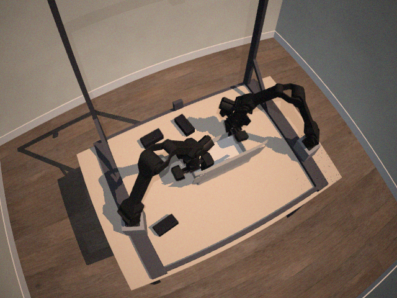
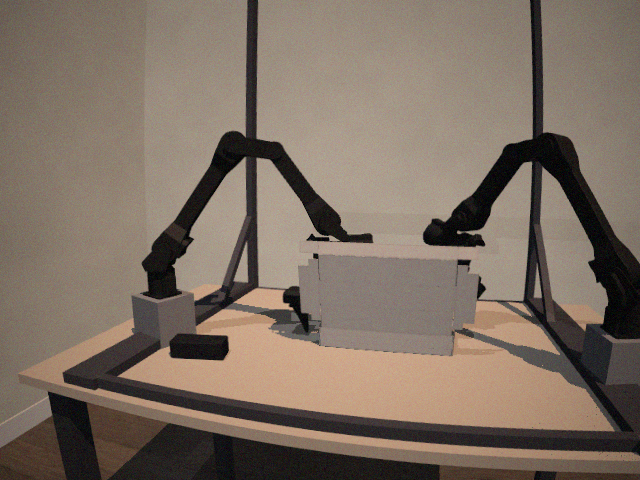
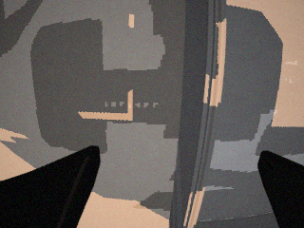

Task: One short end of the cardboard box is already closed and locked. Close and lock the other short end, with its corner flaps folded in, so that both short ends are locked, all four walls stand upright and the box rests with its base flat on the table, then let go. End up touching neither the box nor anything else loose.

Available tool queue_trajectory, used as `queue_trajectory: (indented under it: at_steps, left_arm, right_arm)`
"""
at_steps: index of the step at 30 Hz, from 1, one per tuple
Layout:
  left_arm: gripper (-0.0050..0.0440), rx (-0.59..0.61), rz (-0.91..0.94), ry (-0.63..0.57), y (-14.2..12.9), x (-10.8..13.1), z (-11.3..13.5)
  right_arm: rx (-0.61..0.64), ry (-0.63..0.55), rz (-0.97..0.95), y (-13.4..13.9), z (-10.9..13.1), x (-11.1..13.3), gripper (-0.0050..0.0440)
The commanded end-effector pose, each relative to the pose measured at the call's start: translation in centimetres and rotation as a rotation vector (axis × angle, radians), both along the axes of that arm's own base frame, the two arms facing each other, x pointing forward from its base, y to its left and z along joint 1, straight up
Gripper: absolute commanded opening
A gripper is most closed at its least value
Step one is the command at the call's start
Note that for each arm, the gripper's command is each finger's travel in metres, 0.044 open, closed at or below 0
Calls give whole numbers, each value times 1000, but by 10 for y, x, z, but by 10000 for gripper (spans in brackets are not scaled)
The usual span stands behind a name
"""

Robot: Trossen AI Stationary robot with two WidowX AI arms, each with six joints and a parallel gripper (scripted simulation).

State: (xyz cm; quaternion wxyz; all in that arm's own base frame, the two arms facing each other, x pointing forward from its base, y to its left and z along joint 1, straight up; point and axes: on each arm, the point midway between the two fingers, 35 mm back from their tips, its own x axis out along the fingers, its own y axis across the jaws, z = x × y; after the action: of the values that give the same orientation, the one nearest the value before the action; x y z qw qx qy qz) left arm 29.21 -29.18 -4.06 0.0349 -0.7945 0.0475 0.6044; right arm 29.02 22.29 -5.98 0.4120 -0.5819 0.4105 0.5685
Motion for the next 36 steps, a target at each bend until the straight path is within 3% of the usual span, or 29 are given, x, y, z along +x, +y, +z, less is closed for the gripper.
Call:
queue_trajectory:
  at_steps: [1,4,8,10,28,31,36]
  left_arm:
    - [61,-23,1,-17,-5,3,10]
    - [61,-23,1,-17,-5,3,10]
    - [61,-23,1,-17,-5,3,10]
    - [61,-23,1,-17,-5,3,10]
    - [61,-23,1,-17,-5,3,10]
    - [61,-23,1,-17,-5,3,10]
    - [61,-23,1,-17,-5,3,10]
  right_arm:
    - [16,-19,-2,4,14,4,440]
    - [16,-19,-2,4,20,4,440]
    - [16,-19,-2,4,65,3,440]
    - [16,-19,-2,3,76,2,440]
    - [16,-19,-1,5,76,0,440]
    - [17,-18,-1,15,78,-17,440]
    - [19,-14,-1,38,83,-69,440]
